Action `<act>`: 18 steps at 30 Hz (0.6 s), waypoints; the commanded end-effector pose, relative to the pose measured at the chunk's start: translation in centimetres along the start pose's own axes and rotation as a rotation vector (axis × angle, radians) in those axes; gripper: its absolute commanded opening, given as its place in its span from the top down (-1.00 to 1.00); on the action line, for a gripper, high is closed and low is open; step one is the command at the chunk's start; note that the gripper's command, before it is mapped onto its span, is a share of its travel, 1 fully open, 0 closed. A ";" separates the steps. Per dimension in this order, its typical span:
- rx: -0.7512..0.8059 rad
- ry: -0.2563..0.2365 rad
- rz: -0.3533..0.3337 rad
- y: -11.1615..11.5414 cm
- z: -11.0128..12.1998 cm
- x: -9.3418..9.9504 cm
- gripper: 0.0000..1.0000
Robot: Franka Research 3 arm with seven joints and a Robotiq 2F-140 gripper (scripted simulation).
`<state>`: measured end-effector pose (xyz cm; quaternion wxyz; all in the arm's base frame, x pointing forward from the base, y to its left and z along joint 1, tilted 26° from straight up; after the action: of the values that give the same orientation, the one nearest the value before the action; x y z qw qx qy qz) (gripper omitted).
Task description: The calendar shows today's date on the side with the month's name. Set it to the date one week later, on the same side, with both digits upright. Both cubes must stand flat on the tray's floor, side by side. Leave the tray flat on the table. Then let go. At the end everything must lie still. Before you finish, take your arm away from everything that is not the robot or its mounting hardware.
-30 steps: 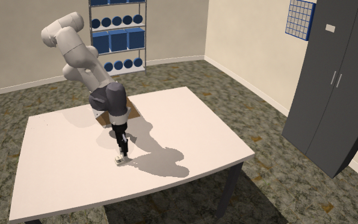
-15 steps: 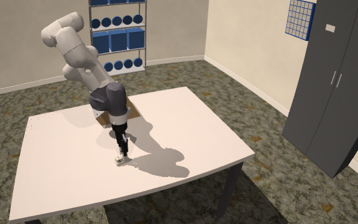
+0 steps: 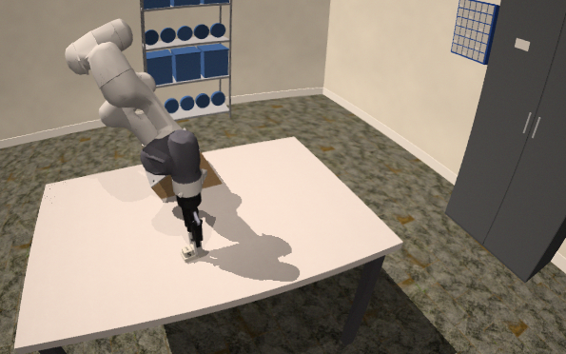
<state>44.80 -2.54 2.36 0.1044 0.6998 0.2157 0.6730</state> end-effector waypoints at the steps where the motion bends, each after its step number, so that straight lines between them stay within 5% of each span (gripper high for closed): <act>1: -0.005 0.002 0.000 0.0 0.1 -0.1 0.54; 18: -0.005 0.002 0.000 0.0 0.1 0.0 0.44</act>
<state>44.81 -2.54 2.36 0.1044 0.6997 0.2157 0.6730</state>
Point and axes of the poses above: the point where the finger pads meet when closed, its own x axis back along the fingers, its own z axis across the jaws, y = z × x, the point moved 8 cm from there along x, back along the fingers, and after that the axes turned 4 degrees about x, right-handed, at the moved point
